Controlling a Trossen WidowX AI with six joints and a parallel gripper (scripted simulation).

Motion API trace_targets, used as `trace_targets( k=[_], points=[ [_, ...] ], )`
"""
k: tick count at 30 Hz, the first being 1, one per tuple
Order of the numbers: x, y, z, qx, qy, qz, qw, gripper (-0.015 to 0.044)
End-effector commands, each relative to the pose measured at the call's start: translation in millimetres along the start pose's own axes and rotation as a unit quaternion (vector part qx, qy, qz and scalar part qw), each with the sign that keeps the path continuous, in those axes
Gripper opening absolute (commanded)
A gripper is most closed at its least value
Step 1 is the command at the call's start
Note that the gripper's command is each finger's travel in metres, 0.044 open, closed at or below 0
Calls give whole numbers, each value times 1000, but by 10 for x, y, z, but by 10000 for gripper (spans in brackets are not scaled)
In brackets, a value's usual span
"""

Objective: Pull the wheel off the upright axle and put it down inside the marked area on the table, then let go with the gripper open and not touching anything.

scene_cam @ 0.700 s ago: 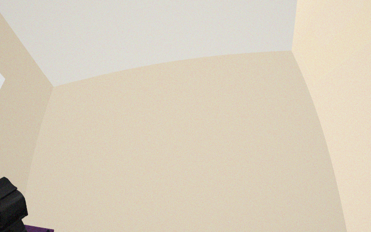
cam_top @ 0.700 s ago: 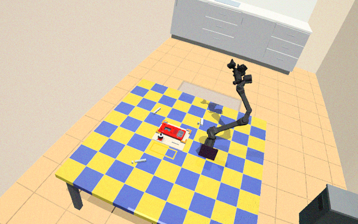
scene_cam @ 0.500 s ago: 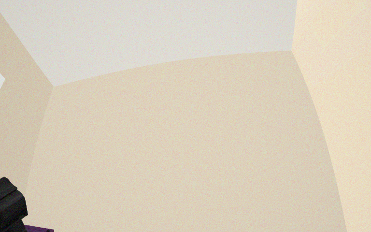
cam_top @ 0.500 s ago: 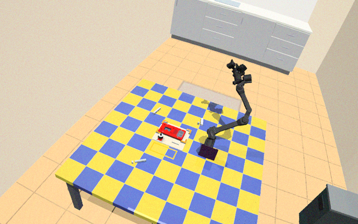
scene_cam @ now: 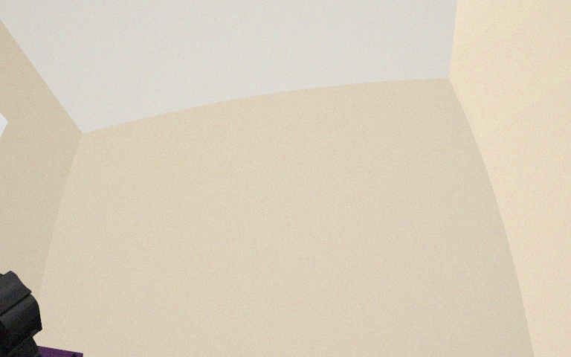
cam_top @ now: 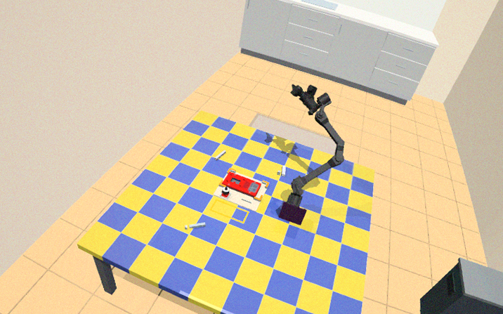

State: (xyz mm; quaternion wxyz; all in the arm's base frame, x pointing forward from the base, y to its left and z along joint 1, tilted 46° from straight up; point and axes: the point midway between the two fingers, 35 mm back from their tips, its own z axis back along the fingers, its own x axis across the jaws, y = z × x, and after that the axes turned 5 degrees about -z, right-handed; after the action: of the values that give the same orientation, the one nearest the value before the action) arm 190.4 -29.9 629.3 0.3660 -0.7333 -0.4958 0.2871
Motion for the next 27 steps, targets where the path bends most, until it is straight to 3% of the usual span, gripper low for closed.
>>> trace_targets(
  k=[1, 15, 27],
  points=[
    [258, 412, -185, 62, -22, -10, 998, 300],
    [1240, 1818, -349, 268, -87, -35, 959, 300],
    [1917, 3061, -13, 456, -102, 1, 884, 300]
  ],
)
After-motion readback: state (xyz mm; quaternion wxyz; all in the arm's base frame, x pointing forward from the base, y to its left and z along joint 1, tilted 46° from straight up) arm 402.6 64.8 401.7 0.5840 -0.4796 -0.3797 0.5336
